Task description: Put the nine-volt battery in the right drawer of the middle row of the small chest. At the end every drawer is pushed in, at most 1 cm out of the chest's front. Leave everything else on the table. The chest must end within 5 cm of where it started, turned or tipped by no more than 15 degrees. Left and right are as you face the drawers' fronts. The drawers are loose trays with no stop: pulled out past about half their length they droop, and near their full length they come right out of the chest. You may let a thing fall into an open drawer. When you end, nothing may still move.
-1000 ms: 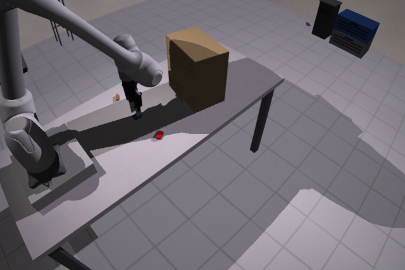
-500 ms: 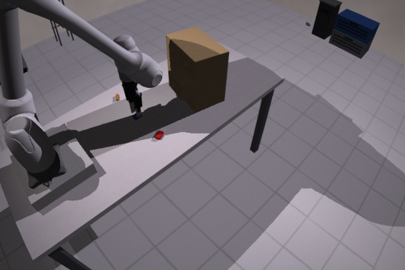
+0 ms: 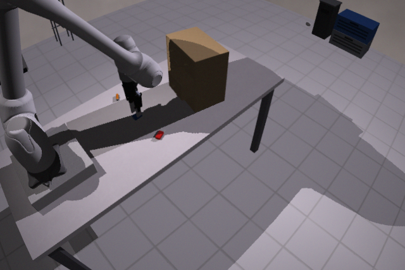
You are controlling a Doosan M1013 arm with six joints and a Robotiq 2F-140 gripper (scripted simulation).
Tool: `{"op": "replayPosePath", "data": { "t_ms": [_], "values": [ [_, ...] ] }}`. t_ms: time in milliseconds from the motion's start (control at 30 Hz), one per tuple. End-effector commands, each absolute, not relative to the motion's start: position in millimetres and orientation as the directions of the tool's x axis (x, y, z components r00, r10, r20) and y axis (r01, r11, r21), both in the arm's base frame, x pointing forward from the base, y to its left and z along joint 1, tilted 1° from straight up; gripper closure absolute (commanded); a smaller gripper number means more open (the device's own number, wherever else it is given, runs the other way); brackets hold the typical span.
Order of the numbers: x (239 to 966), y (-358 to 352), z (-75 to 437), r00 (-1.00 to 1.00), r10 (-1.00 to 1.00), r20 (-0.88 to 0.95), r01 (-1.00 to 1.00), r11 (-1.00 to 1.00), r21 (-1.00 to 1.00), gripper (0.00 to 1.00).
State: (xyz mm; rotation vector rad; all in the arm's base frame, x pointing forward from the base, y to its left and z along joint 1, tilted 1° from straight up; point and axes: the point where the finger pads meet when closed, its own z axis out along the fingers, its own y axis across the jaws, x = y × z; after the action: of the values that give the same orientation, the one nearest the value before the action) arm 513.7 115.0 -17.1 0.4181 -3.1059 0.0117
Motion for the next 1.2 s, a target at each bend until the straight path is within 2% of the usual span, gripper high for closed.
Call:
{"op": "replayPosePath", "data": {
  "t_ms": [0, 400, 1167],
  "values": [
    [514, 115, -17, -0.964, -0.264, 0.008, -0.264, 0.964, -0.006, 0.74],
    [514, 115, -40, -0.964, -0.264, 0.008, -0.264, 0.964, -0.006, 0.74],
    [514, 115, -41, -0.964, -0.264, 0.008, -0.264, 0.964, -0.006, 0.74]
  ]
}}
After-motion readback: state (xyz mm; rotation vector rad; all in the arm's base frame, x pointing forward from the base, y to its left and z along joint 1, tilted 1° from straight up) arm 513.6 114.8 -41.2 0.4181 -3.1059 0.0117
